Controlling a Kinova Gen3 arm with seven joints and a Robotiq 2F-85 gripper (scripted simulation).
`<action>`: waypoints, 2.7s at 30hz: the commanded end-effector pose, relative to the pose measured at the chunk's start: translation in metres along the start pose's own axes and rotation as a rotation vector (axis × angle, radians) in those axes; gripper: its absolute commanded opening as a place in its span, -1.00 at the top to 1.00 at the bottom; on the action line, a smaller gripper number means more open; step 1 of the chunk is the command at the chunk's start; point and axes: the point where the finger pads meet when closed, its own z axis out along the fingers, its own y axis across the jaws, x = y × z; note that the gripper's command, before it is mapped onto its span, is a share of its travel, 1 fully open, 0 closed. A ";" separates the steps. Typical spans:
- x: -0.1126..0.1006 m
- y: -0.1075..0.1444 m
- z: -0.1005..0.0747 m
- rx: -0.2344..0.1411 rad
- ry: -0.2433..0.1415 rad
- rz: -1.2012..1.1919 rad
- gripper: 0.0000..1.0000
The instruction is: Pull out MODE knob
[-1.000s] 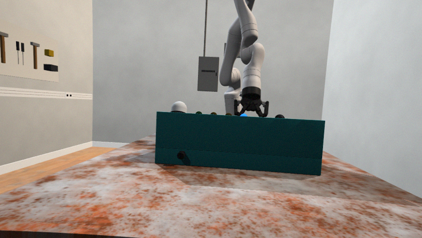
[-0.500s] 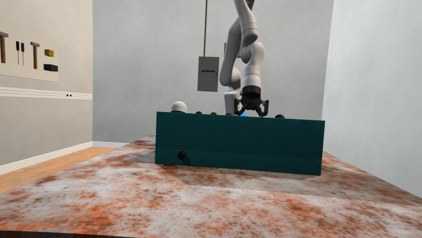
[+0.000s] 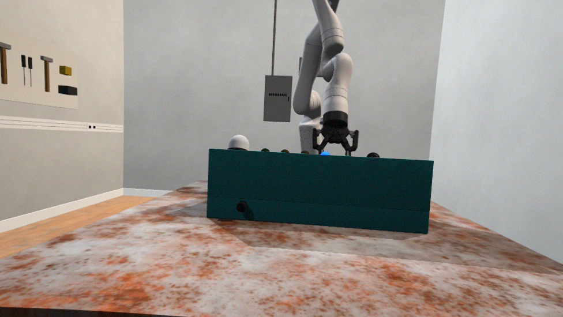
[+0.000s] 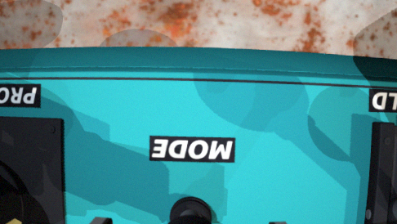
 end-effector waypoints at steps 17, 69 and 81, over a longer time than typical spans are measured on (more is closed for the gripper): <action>-0.001 0.000 -0.014 0.001 0.002 0.000 -0.54; -0.001 0.000 -0.095 0.001 0.002 0.000 -0.54; -0.001 0.000 -0.109 0.001 0.002 0.000 -0.54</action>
